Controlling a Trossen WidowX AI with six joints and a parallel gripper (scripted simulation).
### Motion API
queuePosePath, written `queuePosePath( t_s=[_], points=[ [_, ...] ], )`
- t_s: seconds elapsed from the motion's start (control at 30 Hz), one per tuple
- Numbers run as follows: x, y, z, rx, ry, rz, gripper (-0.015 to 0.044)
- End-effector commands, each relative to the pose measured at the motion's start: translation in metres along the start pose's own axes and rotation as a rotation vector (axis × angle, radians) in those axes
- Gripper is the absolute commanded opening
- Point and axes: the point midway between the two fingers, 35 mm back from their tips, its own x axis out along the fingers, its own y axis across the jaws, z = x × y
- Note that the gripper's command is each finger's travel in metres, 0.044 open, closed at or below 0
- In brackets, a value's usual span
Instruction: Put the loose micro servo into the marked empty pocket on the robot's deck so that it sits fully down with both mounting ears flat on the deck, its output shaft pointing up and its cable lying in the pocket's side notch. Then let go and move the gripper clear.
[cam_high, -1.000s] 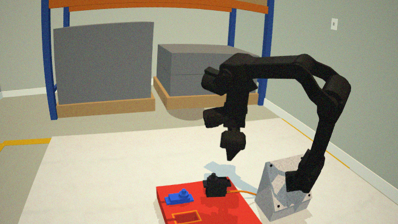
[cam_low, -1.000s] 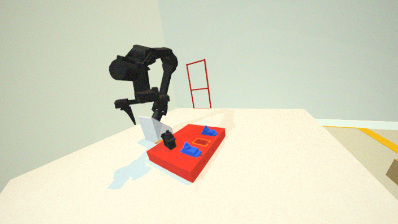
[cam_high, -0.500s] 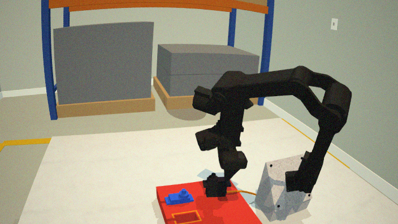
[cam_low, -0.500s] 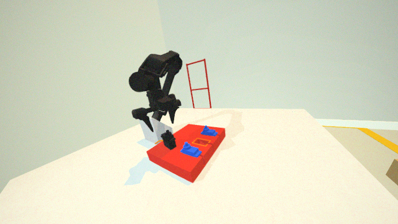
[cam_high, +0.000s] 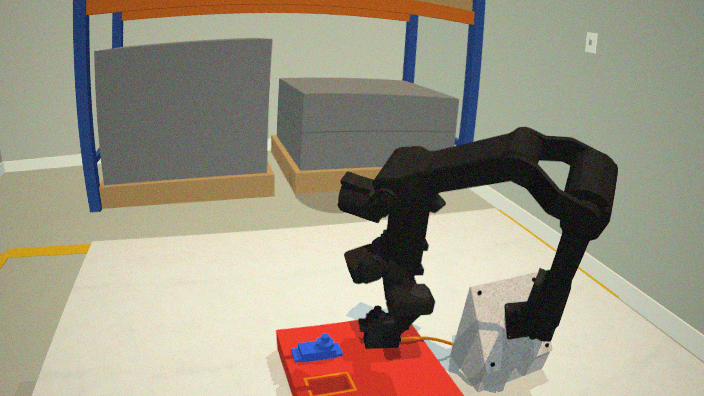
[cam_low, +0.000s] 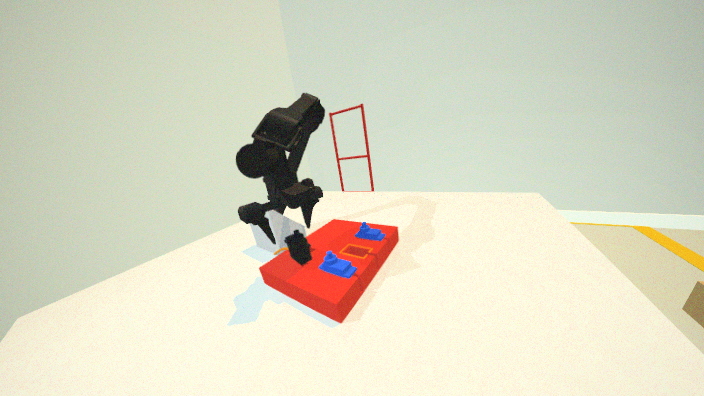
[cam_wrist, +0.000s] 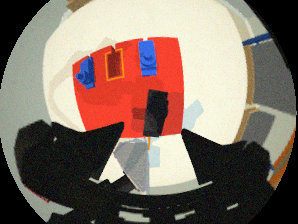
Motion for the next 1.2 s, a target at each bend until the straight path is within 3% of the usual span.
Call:
queuePosePath(
  t_s=[0.0,0.17,0.57,0.77,0.87,1.17],
  points=[
    [0.008,0.000,-0.001,0.010,0.002,0.008,0.0440],
    [0.013,0.001,-0.001,0.010,0.002,0.008,0.0440],
    [0.013,0.001,-0.001,0.010,0.002,0.008,0.0125],
    [0.013,0.001,-0.001,0.010,0.002,0.008,0.0085],
    [0.008,0.000,-0.001,0.010,0.002,0.008,0.0006],
    [-0.017,0.005,-0.009,0.010,0.002,0.007,0.0000]
  ],
)
